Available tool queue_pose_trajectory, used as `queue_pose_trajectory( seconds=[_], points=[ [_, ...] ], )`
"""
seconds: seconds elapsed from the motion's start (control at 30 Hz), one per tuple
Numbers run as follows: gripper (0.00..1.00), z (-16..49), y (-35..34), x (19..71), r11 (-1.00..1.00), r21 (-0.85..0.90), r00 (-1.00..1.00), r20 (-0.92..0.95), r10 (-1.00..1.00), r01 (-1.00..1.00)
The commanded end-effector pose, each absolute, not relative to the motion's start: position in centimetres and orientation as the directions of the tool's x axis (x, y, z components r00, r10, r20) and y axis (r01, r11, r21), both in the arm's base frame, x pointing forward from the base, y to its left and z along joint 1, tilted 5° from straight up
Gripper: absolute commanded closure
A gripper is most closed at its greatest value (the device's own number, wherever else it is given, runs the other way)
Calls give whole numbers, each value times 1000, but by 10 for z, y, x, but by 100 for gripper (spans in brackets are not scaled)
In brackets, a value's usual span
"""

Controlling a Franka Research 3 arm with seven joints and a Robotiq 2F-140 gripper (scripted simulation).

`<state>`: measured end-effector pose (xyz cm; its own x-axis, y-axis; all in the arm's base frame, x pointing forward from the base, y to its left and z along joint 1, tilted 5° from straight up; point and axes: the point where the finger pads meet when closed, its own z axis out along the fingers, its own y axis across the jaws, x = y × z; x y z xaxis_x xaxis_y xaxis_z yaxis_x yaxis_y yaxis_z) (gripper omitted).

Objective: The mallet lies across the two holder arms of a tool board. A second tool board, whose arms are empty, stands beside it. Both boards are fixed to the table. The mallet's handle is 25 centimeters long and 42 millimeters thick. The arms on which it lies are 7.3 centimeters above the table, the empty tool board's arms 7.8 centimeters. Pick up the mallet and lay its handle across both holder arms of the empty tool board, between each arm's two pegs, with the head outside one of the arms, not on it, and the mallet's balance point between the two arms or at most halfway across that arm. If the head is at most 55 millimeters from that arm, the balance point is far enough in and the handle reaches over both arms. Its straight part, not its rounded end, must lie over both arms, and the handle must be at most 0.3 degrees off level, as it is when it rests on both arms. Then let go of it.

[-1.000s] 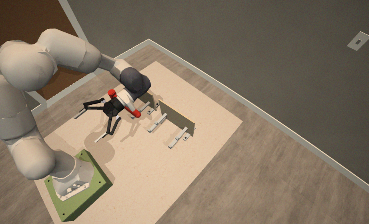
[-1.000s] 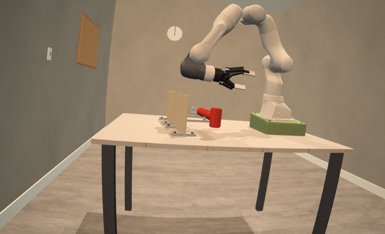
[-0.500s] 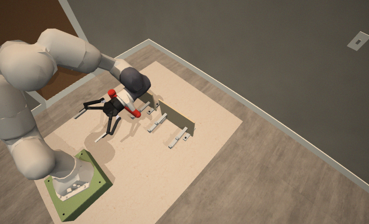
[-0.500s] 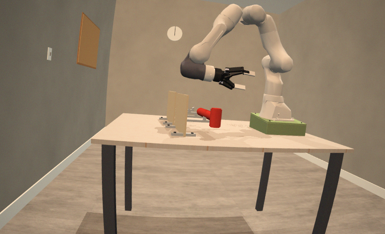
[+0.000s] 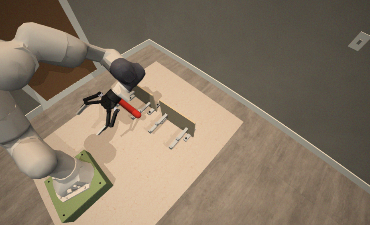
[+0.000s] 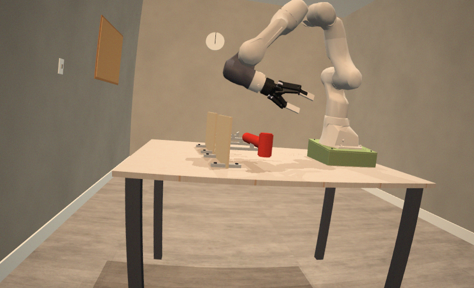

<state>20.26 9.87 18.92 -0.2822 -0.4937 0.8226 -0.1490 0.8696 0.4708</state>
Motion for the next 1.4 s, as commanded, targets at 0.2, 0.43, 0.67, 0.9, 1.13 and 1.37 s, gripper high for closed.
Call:
queue_pose_trajectory(
  seconds=[0.2, 0.43, 0.67, 0.9, 1.13, 1.37],
  points=[
    [0, 175, 128, 224, 957, 279, -465, 839, -283, -78],
    [0, 172, 143, 235, 976, 216, -539, 818, -200, -35],
    [0, 170, 160, 250, 989, 143, -618, 781, -91, 35],
    [0, 168, 174, 263, 991, 84, -673, 739, 10, 108],
    [0, 168, 187, 276, 982, 35, -713, 693, 110, 186],
    [0, 167, 199, 289, 962, -8, -739, 639, 215, 273]
  ],
)
